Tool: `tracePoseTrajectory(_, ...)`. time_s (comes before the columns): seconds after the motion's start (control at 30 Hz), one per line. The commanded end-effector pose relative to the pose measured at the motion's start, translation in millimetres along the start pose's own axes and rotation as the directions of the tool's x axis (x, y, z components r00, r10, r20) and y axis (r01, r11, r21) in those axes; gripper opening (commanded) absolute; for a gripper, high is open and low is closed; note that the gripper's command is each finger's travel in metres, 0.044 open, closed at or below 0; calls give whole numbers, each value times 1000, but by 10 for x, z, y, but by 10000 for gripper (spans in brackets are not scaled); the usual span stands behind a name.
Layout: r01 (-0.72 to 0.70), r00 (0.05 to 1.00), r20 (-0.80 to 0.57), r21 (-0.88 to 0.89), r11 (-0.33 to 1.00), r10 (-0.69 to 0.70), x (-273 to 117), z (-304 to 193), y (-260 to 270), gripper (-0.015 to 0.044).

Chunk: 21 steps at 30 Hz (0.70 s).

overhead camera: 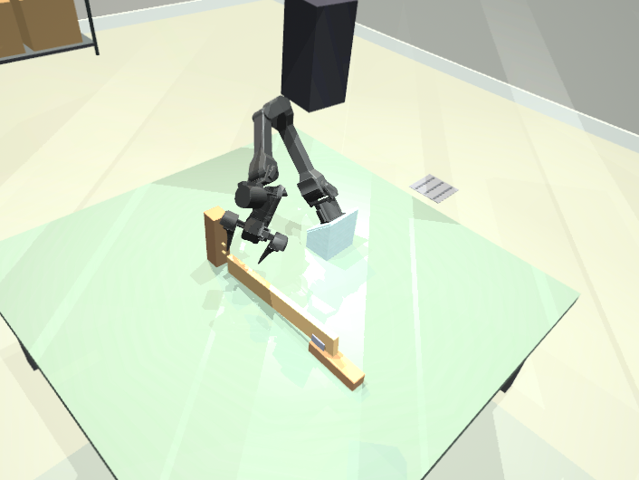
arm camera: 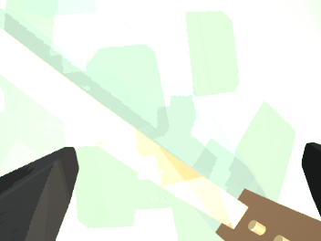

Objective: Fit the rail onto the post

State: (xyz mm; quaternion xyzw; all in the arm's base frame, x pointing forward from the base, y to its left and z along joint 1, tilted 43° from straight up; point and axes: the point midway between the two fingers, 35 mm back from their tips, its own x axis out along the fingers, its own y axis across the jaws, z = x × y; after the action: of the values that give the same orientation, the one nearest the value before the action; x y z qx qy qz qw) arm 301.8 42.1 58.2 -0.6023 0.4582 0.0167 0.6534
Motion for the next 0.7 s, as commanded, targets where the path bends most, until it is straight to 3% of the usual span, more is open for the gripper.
tracePoseTrajectory(0.0, -396, 918, -288, -620, 678, 273, 204, 87, 147, 440)
tracePoseTrajectory(0.1, -463, 886, -345, -680, 568, 309, 222, 73, 162, 440)
tracePoseTrajectory(0.67, -463, 886, -345, -680, 568, 309, 222, 71, 160, 440)
